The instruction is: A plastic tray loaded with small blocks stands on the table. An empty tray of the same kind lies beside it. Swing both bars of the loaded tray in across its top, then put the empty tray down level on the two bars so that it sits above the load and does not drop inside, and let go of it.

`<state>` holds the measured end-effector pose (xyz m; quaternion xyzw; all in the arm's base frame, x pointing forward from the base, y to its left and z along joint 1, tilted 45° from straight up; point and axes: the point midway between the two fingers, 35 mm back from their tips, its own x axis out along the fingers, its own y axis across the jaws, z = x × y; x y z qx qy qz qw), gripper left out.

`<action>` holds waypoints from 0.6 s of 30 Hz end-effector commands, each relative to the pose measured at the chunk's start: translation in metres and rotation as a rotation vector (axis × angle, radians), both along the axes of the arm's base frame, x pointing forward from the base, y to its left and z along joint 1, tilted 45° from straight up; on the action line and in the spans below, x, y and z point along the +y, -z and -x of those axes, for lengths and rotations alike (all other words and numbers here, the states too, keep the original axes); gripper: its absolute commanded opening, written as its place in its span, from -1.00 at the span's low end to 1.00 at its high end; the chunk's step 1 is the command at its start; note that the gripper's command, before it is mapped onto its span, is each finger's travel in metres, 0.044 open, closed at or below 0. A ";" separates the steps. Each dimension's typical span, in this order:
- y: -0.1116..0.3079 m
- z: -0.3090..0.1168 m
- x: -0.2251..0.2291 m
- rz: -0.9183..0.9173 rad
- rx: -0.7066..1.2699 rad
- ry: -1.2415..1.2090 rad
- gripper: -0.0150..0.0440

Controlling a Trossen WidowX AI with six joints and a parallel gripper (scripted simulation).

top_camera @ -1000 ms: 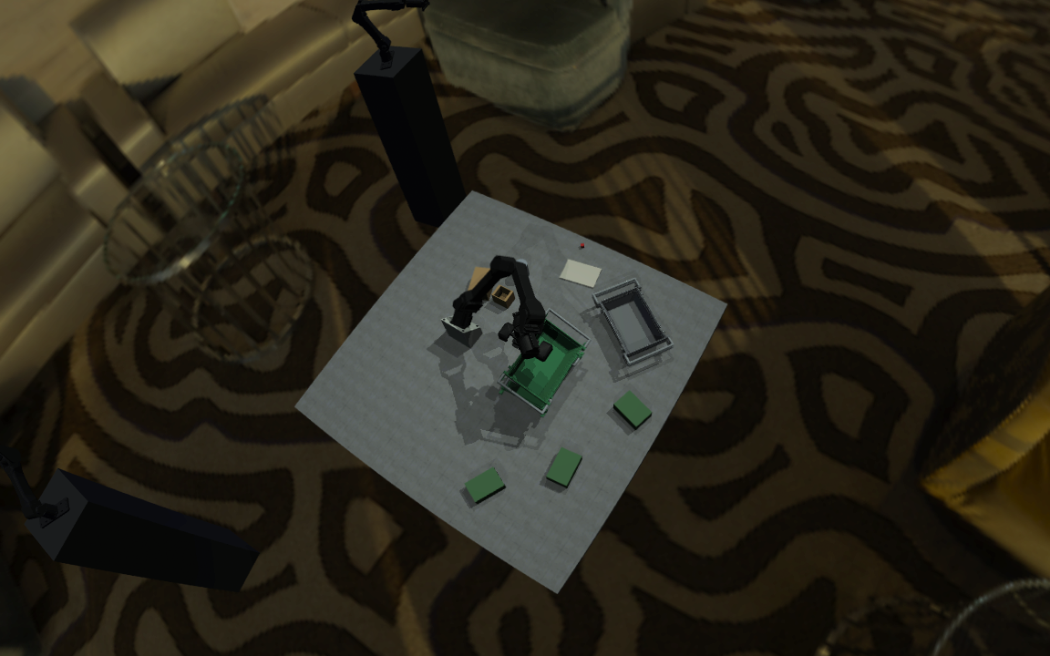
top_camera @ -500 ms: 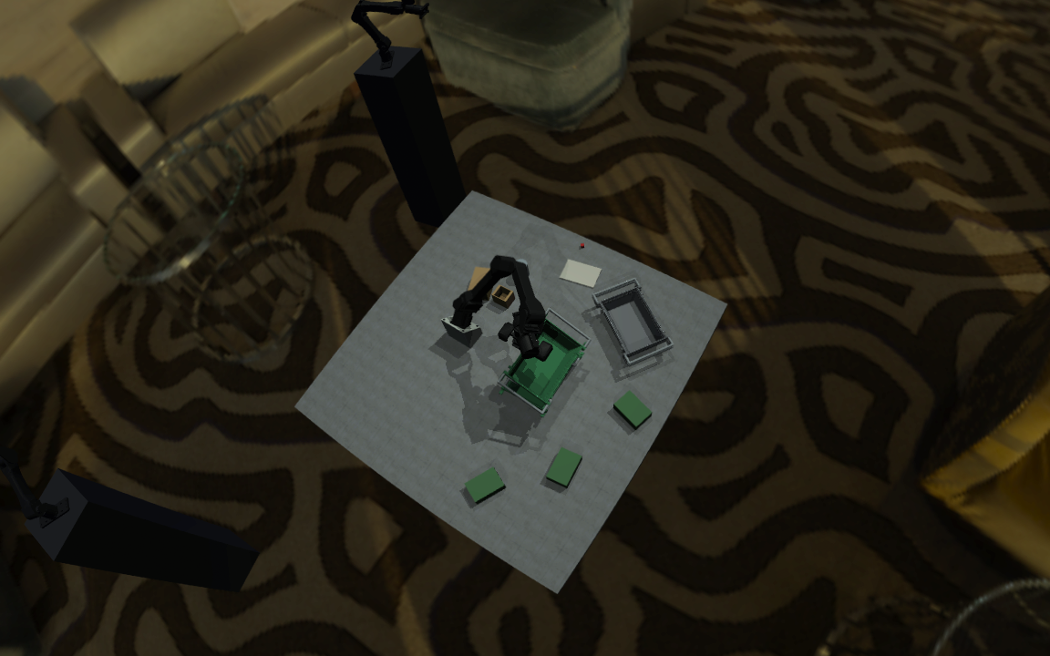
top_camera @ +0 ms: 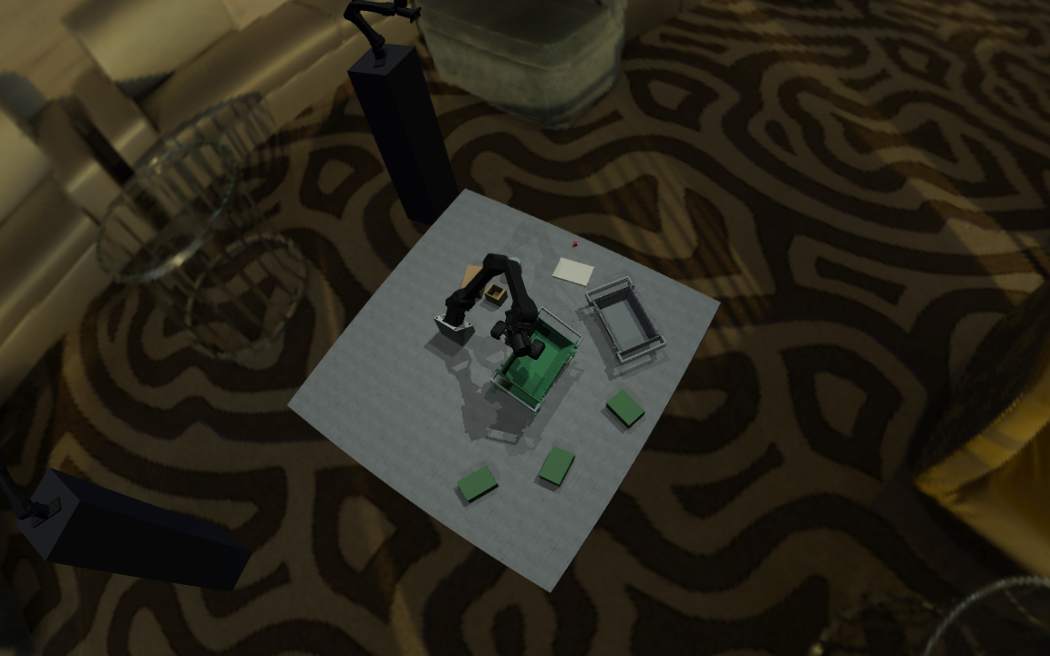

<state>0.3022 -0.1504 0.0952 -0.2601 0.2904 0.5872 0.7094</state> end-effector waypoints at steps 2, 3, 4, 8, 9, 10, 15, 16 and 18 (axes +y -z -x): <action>-0.002 0.000 -0.003 0.001 -0.017 0.018 -0.49; -0.001 -0.001 -0.002 0.001 -0.017 0.018 -0.49; 0.000 -0.001 -0.001 0.001 -0.018 0.018 -0.49; 0.005 -0.002 0.003 0.001 -0.018 0.018 -0.49; 0.006 -0.003 0.004 0.001 -0.018 0.018 -0.49; 0.007 -0.003 0.005 0.001 -0.018 0.018 -0.49; 0.012 -0.004 0.010 0.001 -0.018 0.018 -0.49; 0.013 -0.004 0.011 0.001 -0.018 0.018 -0.49; 0.015 -0.005 0.013 0.001 -0.018 0.018 -0.49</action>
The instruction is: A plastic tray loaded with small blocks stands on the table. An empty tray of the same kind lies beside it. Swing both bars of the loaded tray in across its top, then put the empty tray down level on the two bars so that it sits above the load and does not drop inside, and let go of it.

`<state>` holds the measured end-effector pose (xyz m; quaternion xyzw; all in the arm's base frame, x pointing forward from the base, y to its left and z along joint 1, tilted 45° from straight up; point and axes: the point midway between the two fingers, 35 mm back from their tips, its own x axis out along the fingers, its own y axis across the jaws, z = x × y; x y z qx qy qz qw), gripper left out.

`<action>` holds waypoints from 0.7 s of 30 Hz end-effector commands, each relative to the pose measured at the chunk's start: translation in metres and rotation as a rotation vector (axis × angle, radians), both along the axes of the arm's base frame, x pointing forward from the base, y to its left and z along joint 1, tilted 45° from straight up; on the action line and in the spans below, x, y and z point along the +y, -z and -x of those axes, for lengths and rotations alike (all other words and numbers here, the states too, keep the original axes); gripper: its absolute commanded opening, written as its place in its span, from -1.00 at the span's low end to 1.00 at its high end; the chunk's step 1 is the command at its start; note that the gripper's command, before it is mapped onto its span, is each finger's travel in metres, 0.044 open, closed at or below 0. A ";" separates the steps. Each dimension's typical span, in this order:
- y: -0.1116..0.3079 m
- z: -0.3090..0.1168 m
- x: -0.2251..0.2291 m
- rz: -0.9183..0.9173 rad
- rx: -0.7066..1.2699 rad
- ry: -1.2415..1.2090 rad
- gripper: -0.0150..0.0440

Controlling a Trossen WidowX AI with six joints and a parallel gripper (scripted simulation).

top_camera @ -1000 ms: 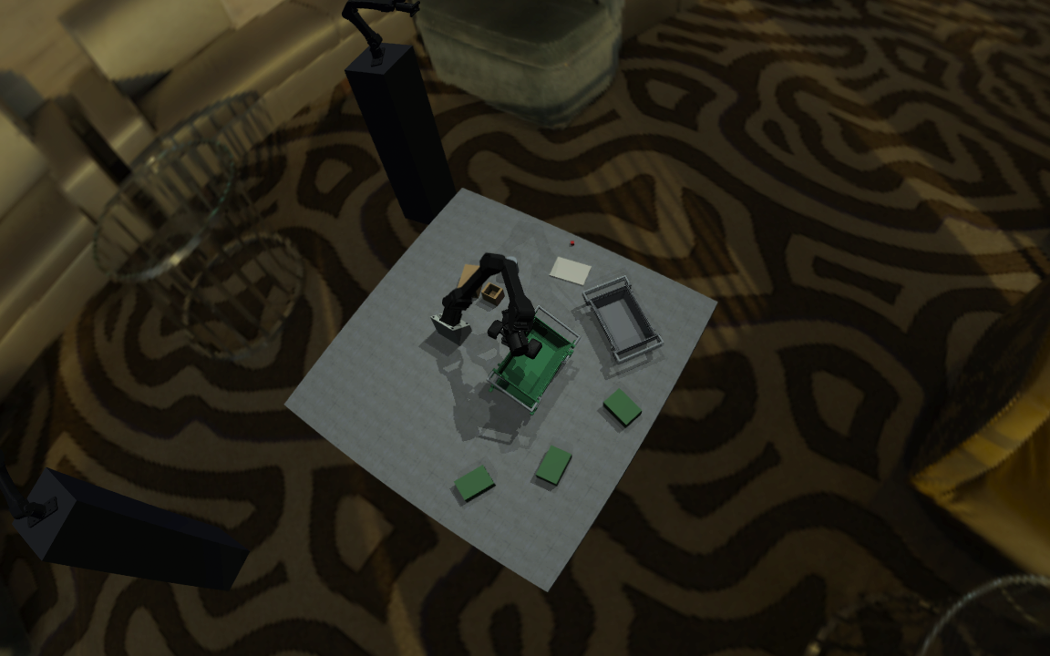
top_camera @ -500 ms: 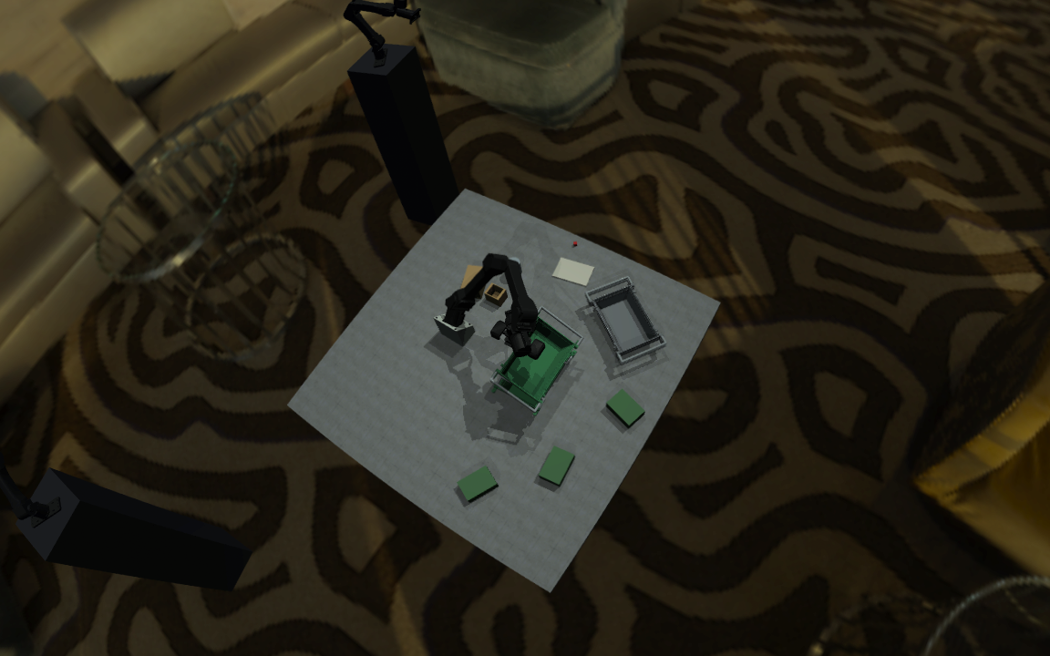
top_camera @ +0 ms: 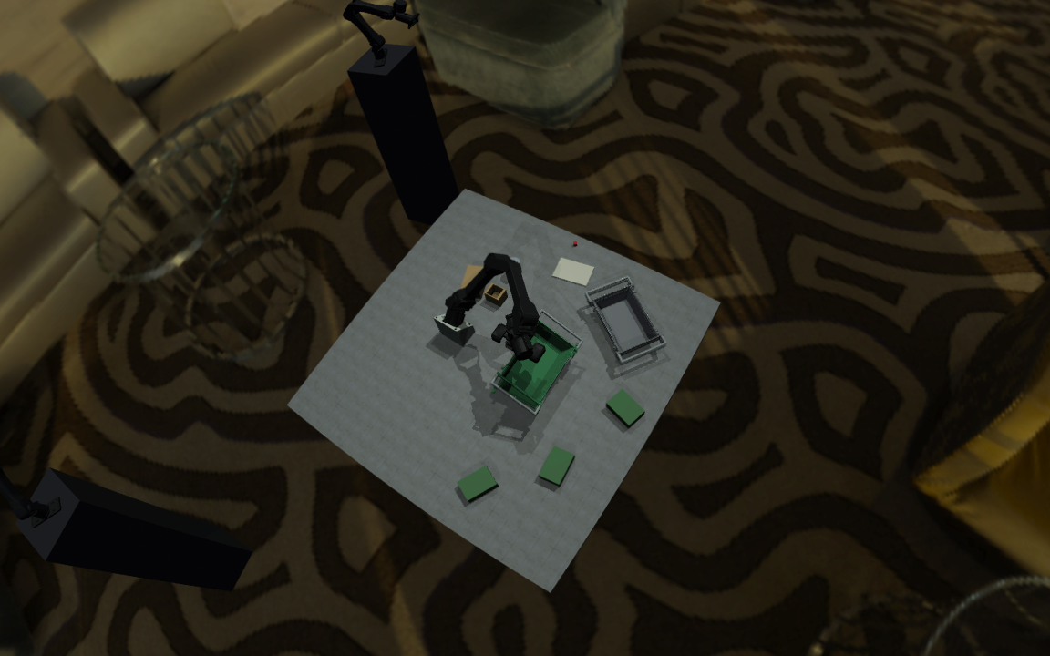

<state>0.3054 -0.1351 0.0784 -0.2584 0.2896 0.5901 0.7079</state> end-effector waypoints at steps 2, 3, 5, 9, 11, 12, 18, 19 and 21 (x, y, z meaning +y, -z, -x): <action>0.001 -0.002 0.000 0.005 -0.021 0.023 -0.49; 0.002 -0.002 0.001 0.005 -0.021 0.023 -0.49; 0.004 -0.003 0.003 0.005 -0.021 0.023 -0.49; 0.008 -0.003 0.007 0.005 -0.021 0.023 -0.49; 0.010 -0.003 0.009 0.005 -0.021 0.023 -0.49; 0.011 -0.003 0.010 0.005 -0.022 0.023 -0.49; 0.015 -0.003 0.014 0.005 -0.022 0.023 -0.49; 0.016 -0.003 0.015 0.004 -0.022 0.023 -0.49; 0.017 -0.002 0.016 0.004 -0.022 0.023 -0.49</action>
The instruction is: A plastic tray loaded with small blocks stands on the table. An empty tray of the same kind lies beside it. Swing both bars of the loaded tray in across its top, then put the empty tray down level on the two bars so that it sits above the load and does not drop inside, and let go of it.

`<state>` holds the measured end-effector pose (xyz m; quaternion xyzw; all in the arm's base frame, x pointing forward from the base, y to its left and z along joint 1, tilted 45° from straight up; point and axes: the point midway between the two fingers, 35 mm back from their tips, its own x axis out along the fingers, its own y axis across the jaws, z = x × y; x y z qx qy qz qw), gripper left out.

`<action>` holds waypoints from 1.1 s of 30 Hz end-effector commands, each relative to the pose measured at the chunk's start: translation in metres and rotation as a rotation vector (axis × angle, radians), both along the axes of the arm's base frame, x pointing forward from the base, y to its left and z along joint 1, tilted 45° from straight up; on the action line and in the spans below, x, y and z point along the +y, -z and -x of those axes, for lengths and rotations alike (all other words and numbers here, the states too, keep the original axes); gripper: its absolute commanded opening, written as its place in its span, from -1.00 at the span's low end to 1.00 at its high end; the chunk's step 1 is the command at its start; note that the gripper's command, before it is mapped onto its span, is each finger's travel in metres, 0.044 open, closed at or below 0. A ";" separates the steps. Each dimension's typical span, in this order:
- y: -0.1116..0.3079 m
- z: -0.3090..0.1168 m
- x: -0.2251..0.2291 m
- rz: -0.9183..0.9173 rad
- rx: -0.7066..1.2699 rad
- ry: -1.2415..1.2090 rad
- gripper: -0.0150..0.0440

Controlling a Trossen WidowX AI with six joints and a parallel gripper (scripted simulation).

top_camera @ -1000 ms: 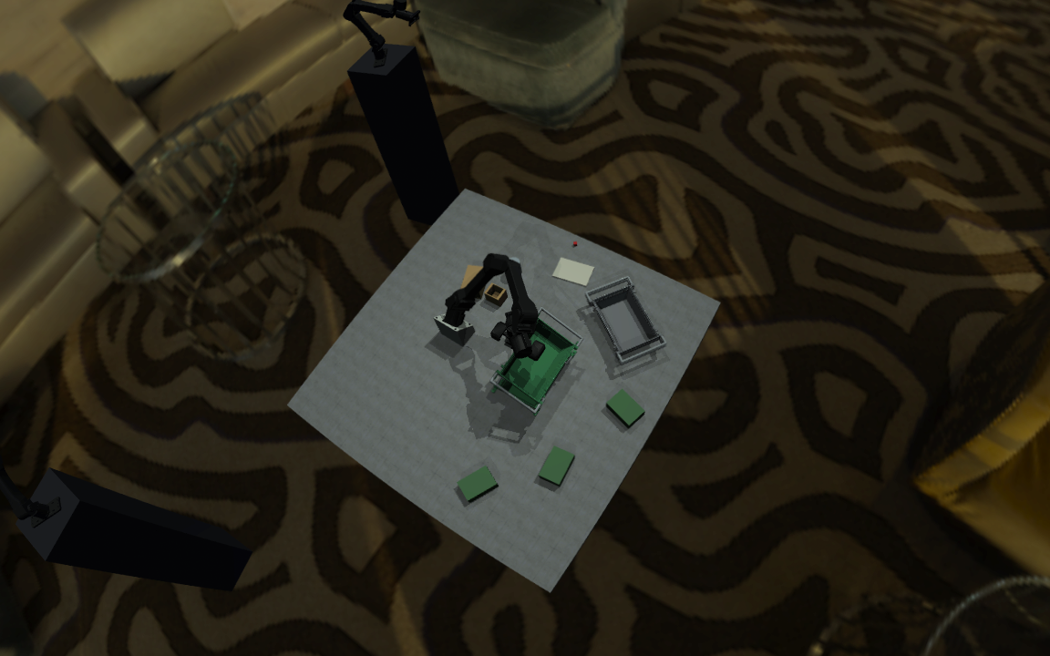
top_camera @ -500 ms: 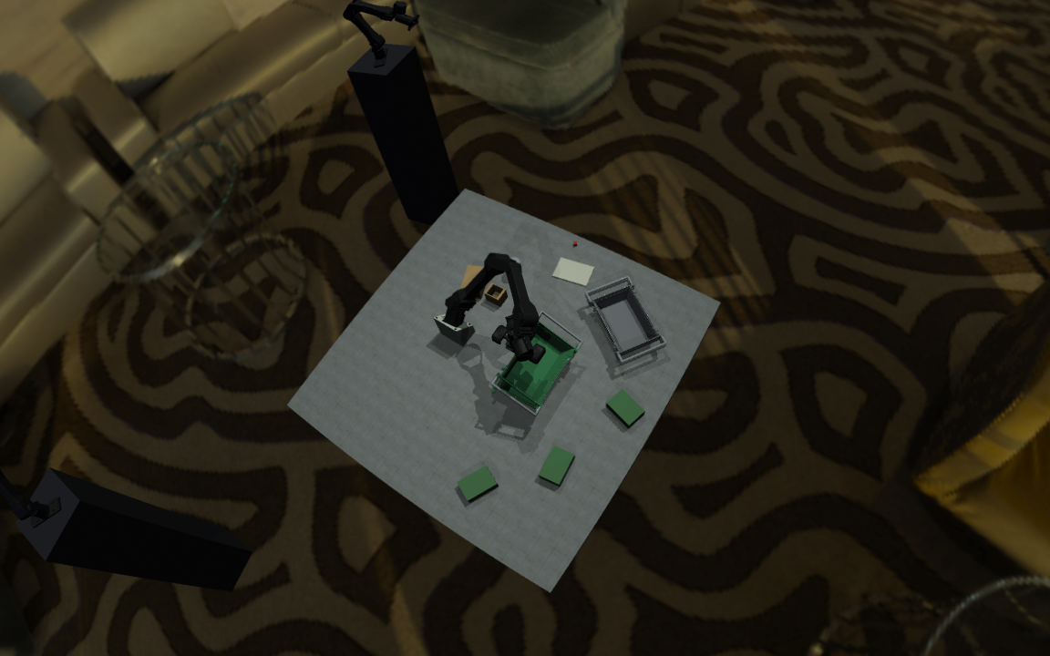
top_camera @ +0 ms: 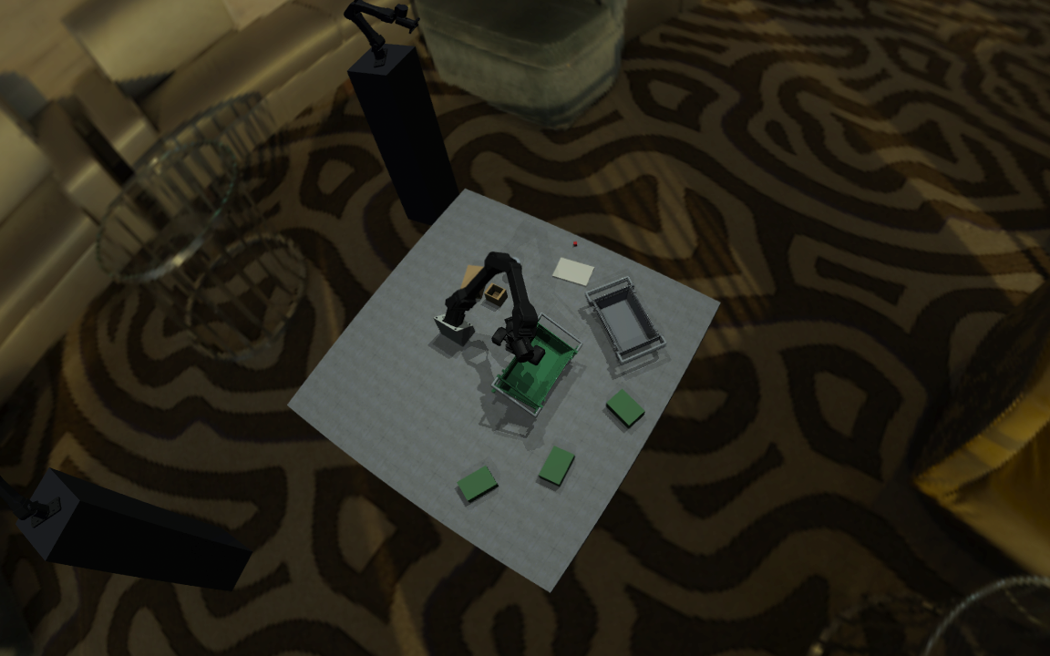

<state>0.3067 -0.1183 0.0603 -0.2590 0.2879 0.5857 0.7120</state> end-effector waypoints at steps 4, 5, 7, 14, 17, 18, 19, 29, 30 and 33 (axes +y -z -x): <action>0.000 0.001 0.001 0.005 -0.014 0.013 -0.49; 0.001 0.001 0.001 0.005 -0.014 0.013 -0.49; 0.002 0.002 0.003 0.005 -0.014 0.013 -0.49; 0.007 0.007 0.008 0.004 -0.014 0.013 -0.49; 0.008 0.008 0.010 0.004 -0.014 0.013 -0.49; 0.008 0.008 0.010 0.004 -0.014 0.013 -0.49; 0.009 0.008 0.010 0.004 -0.014 0.013 -0.49; 0.013 0.011 0.015 0.004 -0.014 0.013 -0.49; 0.013 0.011 0.015 0.004 -0.014 0.013 -0.49; 0.015 0.011 0.017 0.004 -0.014 0.013 -0.49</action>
